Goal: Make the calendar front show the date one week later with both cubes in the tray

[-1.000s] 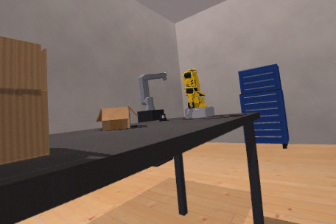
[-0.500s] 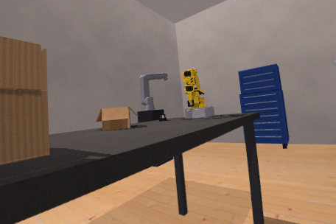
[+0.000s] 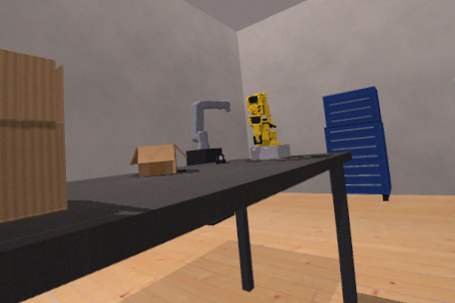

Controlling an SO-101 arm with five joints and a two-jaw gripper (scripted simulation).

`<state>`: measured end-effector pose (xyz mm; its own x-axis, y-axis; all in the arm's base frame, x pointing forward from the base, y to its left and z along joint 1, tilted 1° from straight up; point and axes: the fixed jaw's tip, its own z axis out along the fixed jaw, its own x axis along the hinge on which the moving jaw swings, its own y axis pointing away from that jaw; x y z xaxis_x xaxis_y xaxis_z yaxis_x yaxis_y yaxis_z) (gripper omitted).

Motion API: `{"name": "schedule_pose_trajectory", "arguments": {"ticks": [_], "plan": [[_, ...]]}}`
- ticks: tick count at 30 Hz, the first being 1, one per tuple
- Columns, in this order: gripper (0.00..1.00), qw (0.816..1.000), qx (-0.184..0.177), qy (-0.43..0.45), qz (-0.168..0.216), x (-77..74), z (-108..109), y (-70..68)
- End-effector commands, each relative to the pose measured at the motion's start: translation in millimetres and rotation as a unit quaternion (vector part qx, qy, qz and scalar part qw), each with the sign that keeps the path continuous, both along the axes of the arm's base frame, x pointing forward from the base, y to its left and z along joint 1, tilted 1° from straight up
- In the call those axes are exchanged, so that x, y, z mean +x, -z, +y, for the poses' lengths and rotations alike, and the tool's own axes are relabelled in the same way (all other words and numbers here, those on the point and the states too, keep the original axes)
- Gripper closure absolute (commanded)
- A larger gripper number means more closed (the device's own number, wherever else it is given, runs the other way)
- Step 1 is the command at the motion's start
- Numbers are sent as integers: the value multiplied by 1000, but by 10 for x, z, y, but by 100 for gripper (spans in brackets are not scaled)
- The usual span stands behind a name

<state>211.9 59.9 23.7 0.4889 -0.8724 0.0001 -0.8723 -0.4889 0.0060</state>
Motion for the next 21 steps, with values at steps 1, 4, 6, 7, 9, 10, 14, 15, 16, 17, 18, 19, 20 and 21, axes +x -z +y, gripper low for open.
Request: {"name": "schedule_pose_trajectory", "arguments": {"ticks": [1,4,6,7,9,10,14,15,16,17,18,19,20,21], "plan": [[100,1000,5,22,-14,65,-108,-65],[100,998,4,64,-14,96,-295,-62],[100,995,3,101,-14,111,-460,-60],[100,992,3,122,-13,114,-551,-59],[100,986,2,164,-13,108,-741,-57],[100,986,2,164,-13,108,-741,-57],[100,974,1,225,-12,69,-1019,-53],[100,970,1,244,-12,50,-1102,-52],[100,965,1,261,-12,30,-1179,-51],[100,961,1,277,-12,10,-1248,-50],[100,957,1,291,-11,-10,-1308,-49],[100,953,0,302,-11,-29,-1359,-49],[100,950,0,312,-11,-45,-1400,-48],[100,948,0,319,-11,-58,-1432,-48]]}}
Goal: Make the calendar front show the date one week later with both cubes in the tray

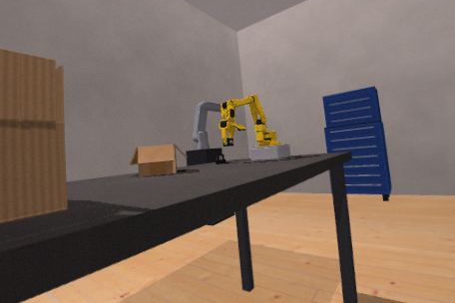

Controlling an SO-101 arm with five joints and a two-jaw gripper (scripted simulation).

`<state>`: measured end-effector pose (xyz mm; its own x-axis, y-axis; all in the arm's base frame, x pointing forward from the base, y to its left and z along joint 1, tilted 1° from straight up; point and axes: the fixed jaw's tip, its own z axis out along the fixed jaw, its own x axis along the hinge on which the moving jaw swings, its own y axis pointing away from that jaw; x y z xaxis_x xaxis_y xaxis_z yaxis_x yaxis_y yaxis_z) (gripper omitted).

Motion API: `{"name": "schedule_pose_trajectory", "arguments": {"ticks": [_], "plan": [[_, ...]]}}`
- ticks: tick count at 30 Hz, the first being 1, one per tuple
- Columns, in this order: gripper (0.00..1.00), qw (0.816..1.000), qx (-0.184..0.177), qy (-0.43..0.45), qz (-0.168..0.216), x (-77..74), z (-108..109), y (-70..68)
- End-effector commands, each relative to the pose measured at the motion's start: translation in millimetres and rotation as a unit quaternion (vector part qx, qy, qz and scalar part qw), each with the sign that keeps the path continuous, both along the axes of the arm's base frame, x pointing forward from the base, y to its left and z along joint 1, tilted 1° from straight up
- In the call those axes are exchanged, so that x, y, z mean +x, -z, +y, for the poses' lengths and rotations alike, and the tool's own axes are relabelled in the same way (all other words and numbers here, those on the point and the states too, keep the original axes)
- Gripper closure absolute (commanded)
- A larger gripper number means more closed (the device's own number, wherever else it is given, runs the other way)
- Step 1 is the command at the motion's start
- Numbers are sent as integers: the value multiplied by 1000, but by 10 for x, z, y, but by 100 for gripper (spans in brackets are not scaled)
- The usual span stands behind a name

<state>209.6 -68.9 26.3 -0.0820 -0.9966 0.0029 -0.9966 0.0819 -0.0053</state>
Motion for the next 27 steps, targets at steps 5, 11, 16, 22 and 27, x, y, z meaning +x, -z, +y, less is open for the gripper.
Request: {"name": "schedule_pose_trajectory", "arguments": {"ticks": [5,11,16,22,27], "plan": [[100,999,-1,41,-5,-56,-194,-21],[100,999,-1,47,-5,-69,-221,-21],[100,995,-1,97,-5,-171,-416,-19],[100,977,-1,211,-4,-481,-825,-17],[100,962,-1,273,-3,-686,-1013,-16]]}}
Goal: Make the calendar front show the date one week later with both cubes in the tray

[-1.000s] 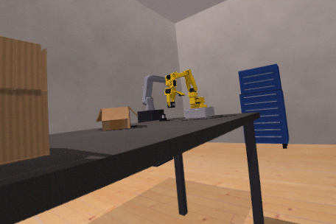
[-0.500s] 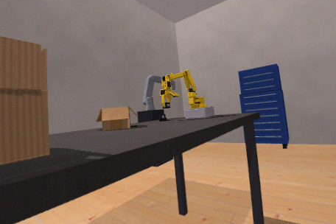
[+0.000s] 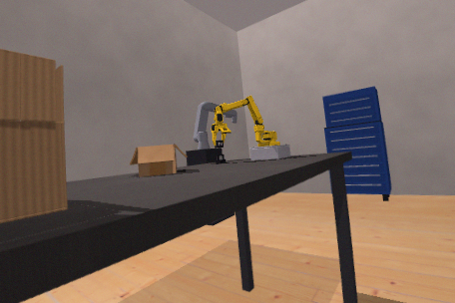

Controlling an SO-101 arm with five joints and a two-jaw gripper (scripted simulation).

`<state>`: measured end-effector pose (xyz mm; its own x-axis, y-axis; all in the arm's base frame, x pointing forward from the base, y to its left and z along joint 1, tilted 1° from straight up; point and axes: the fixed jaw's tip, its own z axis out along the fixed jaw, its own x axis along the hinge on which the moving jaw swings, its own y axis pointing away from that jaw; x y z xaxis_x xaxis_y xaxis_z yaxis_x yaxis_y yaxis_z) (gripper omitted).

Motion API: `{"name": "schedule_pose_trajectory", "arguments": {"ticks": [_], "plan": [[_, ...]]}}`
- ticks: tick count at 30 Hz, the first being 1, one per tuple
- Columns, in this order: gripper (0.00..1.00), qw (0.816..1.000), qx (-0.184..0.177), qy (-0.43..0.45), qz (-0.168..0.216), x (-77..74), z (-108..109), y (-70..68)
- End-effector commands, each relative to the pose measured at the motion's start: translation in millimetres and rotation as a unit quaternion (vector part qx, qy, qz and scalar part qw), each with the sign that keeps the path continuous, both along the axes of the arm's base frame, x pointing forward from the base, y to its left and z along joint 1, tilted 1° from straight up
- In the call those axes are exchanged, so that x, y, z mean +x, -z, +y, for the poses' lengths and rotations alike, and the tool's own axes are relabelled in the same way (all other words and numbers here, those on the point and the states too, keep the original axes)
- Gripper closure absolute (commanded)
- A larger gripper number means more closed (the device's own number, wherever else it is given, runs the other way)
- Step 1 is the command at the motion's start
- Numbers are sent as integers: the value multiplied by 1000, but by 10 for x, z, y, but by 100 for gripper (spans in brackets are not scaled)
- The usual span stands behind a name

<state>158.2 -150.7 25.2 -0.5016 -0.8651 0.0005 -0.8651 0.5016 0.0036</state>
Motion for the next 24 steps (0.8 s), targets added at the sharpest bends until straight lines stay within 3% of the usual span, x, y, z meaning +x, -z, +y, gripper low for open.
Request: {"name": "schedule_pose_trajectory", "arguments": {"ticks": [1,8,24], "plan": [[100,997,-5,74,-6,-240,-247,-27],[100,988,-5,157,-5,-552,-442,-25],[100,987,-6,163,-5,-577,-457,14]]}}
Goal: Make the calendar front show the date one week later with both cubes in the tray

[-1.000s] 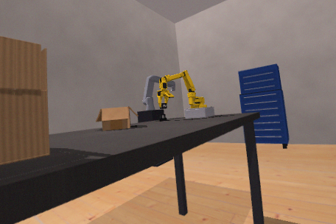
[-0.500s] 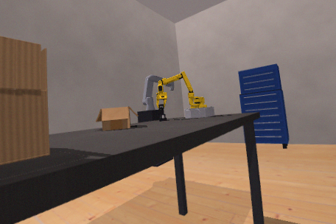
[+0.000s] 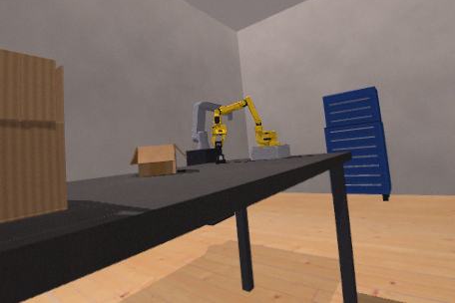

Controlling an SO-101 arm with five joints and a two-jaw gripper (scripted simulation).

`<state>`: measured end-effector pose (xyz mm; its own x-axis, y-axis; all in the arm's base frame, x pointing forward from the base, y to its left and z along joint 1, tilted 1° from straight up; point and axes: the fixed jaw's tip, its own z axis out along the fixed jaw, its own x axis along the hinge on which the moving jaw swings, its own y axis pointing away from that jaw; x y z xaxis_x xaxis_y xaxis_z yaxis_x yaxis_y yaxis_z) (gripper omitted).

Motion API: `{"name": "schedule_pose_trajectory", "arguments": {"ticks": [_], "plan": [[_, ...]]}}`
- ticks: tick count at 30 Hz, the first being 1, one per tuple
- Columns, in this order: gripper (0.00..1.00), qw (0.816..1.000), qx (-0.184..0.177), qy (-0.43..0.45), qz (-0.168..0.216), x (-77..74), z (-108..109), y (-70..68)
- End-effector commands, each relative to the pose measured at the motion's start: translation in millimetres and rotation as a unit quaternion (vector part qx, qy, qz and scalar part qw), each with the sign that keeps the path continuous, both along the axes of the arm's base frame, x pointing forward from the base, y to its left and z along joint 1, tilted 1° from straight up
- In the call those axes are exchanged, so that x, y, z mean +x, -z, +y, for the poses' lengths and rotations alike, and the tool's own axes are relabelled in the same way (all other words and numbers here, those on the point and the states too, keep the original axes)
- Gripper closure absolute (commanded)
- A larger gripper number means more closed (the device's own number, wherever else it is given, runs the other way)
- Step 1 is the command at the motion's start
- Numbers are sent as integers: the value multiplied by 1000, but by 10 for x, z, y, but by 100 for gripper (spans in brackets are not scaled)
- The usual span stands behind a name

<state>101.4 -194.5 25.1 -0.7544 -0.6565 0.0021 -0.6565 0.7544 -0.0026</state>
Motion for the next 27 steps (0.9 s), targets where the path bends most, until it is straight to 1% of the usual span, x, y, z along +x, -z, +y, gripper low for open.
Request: {"name": "schedule_pose_trajectory", "arguments": {"ticks": [1,15,24,25,27], "plan": [[100,1000,-3,-1,-3,-8,-20,24],[100,1000,-3,-1,-3,-8,-20,145],[100,1000,-3,-1,-3,-8,-20,161],[100,1000,20,1,10,-51,55,270],[100,1000,20,1,10,-51,55,270]]}}
